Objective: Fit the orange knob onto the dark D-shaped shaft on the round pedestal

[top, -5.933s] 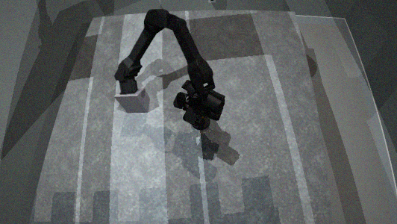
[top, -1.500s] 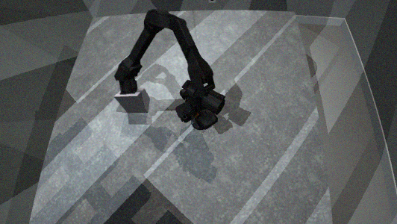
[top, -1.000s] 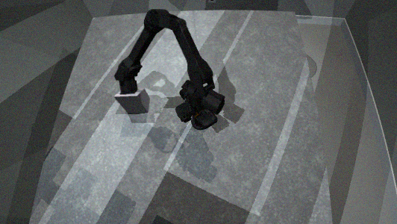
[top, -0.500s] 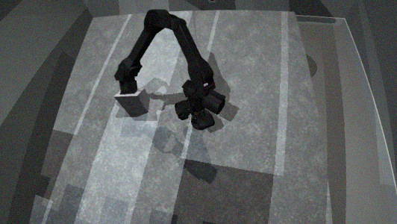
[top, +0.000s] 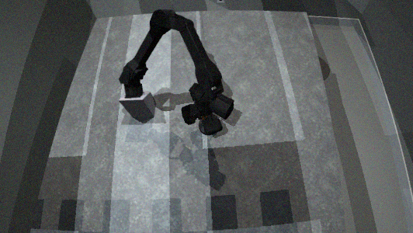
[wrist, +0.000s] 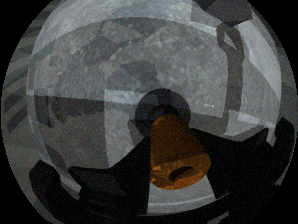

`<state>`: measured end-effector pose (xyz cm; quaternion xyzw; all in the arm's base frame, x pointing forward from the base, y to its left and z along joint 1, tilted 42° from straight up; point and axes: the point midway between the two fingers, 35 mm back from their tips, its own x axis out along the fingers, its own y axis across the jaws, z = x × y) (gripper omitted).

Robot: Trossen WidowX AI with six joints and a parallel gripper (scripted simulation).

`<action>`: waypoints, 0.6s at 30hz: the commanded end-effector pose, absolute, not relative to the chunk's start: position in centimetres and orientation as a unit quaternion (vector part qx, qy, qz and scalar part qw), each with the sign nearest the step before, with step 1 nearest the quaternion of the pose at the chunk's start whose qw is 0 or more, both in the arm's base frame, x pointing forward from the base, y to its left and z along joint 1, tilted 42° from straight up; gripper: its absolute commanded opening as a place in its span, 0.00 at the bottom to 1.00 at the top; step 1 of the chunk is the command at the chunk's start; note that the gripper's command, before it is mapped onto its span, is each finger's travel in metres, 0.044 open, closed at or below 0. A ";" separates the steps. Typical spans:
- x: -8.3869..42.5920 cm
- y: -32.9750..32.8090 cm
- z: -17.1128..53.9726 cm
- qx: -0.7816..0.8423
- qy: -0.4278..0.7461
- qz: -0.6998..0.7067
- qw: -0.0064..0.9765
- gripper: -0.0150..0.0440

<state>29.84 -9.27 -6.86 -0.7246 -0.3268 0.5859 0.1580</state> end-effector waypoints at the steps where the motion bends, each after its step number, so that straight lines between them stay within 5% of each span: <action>1: 30.0 -9.5 -6.7 -0.726 -0.324 0.586 0.157 0.25; 18: 29.9 -9.2 -7.0 -0.726 -0.324 0.586 0.157 0.25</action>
